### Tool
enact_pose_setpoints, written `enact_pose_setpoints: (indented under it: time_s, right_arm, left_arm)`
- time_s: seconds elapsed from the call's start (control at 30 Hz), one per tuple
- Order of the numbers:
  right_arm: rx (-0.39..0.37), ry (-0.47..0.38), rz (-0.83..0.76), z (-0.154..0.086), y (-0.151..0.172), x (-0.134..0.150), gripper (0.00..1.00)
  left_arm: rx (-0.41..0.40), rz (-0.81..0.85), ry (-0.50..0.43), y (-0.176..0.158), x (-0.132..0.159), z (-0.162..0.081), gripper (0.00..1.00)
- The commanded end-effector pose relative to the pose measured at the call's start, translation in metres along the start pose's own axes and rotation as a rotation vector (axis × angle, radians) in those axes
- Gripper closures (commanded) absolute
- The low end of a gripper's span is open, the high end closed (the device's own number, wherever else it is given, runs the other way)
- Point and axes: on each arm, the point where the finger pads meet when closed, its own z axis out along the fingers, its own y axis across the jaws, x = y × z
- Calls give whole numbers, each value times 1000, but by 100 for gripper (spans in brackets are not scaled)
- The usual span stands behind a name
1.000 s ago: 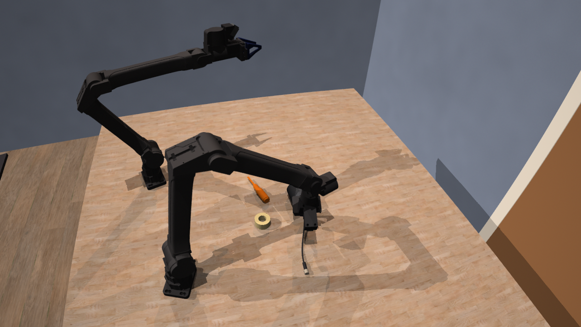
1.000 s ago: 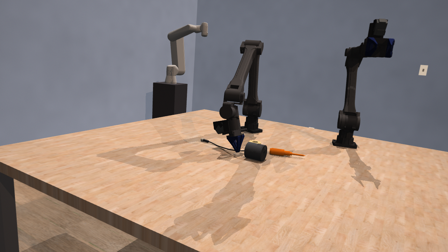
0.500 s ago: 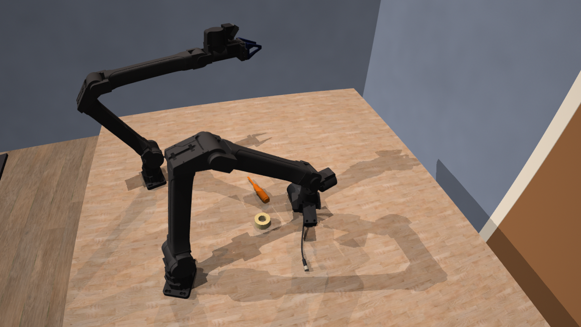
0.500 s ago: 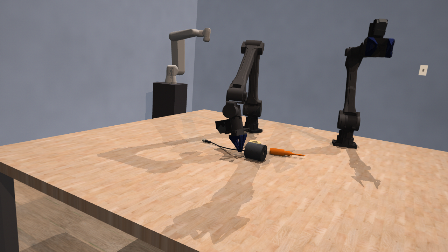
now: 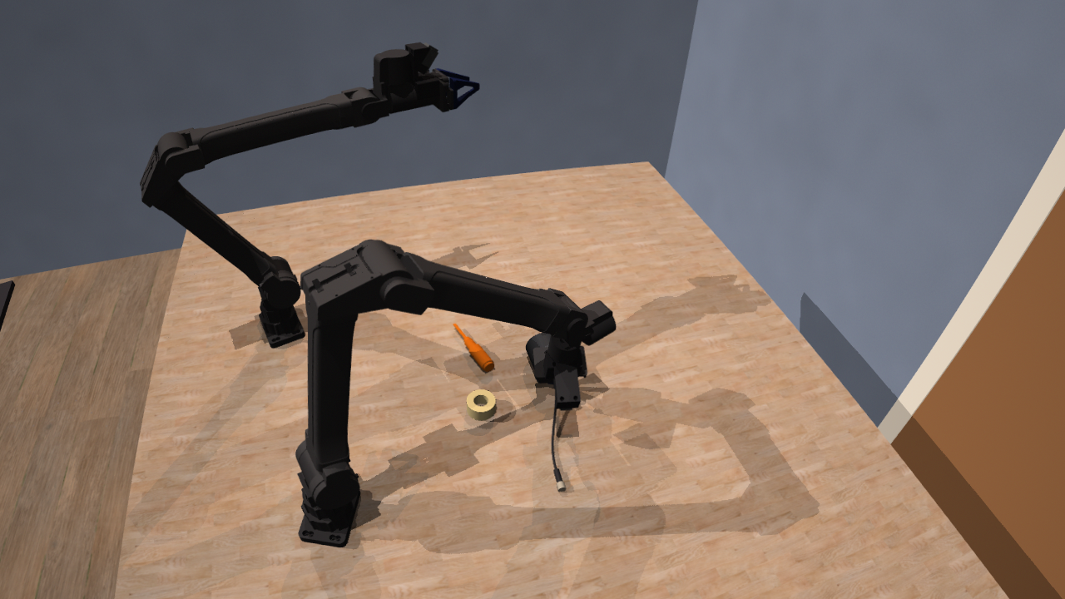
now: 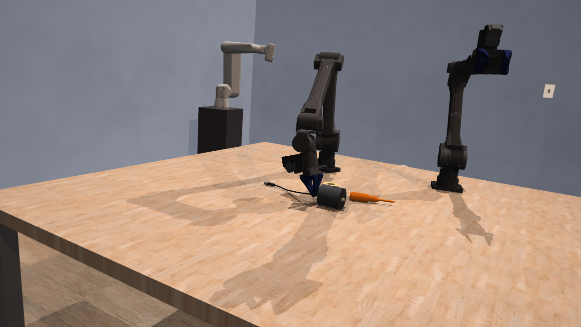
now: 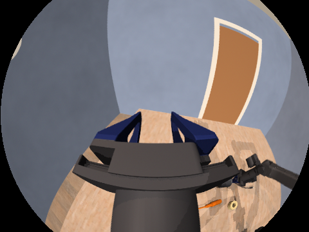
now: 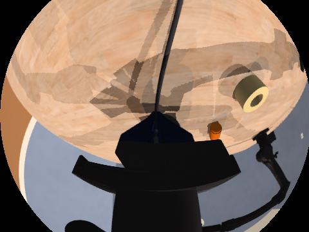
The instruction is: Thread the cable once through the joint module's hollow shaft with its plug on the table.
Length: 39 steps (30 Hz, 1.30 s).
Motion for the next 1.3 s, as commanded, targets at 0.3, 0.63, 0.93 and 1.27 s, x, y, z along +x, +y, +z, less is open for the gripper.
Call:
enact_pose_setpoints:
  time_s: [0.3, 0.63, 0.93, 1.27]
  right_arm:
    - [-21, 5, 19, -1, 19, 5, 68]
    - [-12, 4, 0, 3, 12, 12, 68]
    - [-53, 29, -4, -57, 23, 13, 68]
    - [39, -17, -4, -28, -8, -2, 68]
  left_arm:
    - [0, 5, -42, 0, -21, -2, 54]
    - [0, 5, -42, 0, -21, -2, 54]
    - [0, 5, -42, 0, -21, -2, 54]
    - [0, 5, -42, 0, -21, -2, 54]
